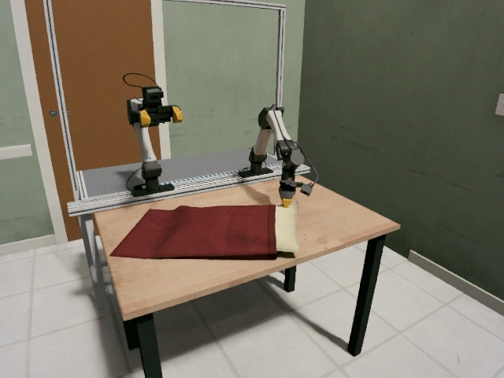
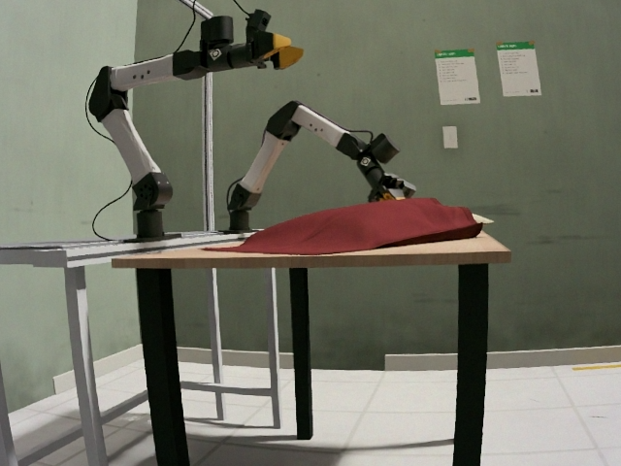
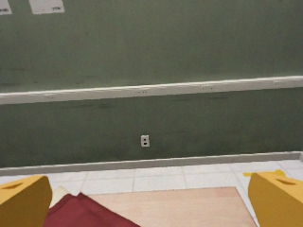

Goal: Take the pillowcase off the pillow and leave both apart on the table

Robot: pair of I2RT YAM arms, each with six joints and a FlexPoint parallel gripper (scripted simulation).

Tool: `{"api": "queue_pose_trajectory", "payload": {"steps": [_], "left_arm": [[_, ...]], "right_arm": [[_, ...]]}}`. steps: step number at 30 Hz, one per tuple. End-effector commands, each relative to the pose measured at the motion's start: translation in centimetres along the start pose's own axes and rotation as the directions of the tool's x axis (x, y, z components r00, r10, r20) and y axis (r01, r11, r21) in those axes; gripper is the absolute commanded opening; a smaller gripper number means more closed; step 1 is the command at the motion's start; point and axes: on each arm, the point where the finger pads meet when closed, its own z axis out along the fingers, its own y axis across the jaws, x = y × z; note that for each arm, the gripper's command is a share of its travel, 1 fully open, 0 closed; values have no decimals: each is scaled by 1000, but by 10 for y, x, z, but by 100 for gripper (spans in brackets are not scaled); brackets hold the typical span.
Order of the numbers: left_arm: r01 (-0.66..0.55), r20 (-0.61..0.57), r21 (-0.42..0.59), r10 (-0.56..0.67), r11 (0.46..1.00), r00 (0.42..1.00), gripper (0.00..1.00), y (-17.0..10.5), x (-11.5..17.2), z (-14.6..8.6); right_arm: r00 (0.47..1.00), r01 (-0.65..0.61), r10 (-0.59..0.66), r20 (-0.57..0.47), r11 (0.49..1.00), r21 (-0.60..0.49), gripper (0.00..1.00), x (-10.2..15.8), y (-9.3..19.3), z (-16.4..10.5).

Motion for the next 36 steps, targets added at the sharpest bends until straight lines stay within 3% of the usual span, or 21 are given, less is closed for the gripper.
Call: {"api": "queue_pose_trajectory", "payload": {"steps": [1, 5, 10, 12, 36], "left_arm": [[-15, 15, 40, 14, 999, 1000, 0, -25, 2, -20], [-5, 0, 5, 5, 1000, 1000, 0, -9, 5, -10], [-9, 2, 17, 9, 1000, 1000, 0, -15, 5, -13], [2, -10, -12, -2, 1000, 1000, 0, 0, -7, 1], [4, -6, -11, -4, 1000, 1000, 0, 3, -60, -1]], "right_arm": [[1000, 7, -7, 8, 1000, -6, 100, -8, 0, -3], [1000, 7, -7, 8, 1000, -6, 100, -8, 0, -3], [1000, 7, -7, 8, 1000, -6, 100, -8, 0, -3], [1000, 7, -7, 8, 1000, -6, 100, -8, 0, -3], [1000, 7, -7, 8, 1000, -6, 100, -8, 0, -3]]}}
